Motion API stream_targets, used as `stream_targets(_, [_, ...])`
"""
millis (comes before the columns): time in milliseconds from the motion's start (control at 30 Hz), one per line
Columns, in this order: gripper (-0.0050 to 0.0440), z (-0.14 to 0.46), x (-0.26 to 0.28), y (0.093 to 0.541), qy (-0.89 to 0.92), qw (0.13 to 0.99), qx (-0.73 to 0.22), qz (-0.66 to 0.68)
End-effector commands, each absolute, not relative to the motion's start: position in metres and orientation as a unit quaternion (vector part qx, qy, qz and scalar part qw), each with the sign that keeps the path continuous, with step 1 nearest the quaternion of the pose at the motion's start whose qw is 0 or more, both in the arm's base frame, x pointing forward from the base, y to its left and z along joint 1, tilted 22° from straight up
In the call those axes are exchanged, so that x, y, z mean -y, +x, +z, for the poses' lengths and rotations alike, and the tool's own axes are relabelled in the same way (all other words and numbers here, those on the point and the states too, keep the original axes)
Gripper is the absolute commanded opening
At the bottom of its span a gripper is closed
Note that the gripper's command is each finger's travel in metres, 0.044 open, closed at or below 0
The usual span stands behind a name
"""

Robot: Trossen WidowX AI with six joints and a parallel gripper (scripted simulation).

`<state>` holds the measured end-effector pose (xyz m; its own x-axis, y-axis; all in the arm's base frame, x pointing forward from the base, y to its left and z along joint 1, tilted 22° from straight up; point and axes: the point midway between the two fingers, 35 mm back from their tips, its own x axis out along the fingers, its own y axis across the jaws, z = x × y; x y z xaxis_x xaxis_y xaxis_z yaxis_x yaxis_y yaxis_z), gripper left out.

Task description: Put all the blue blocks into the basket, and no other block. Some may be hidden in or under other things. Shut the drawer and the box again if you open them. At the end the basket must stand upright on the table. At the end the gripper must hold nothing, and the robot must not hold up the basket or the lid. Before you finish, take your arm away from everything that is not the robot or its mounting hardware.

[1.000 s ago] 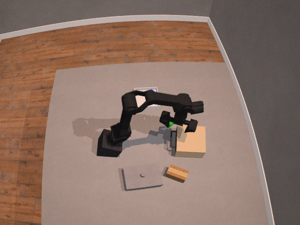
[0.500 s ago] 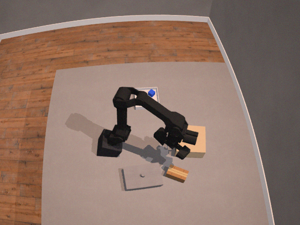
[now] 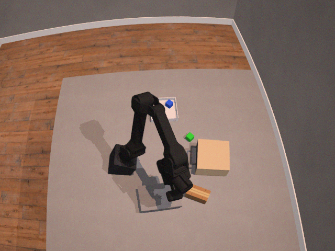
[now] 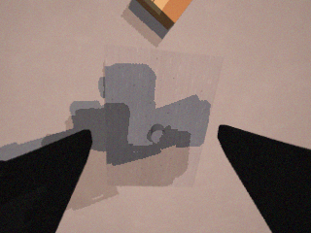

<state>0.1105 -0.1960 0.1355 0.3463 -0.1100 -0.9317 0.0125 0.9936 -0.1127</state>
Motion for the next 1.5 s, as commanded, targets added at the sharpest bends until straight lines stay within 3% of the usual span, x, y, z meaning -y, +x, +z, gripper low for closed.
stream_targets(0, [0.044, 0.125, 0.201, 0.085, 0.004, 0.823, -0.564, -0.065])
stream_targets(233, [0.044, 0.121, 0.205, 0.073, 0.004, 0.823, -0.564, -0.065])
stream_targets(533, [0.044, 0.078, 0.21, 0.089, 0.004, 0.823, -0.564, -0.065])
stream_targets(1433, [0.044, 0.048, 0.213, 0.1, 0.004, 0.823, -0.564, -0.065])
stream_targets(1467, [0.0, 0.048, 0.213, 0.1, 0.004, 0.823, -0.564, -0.065])
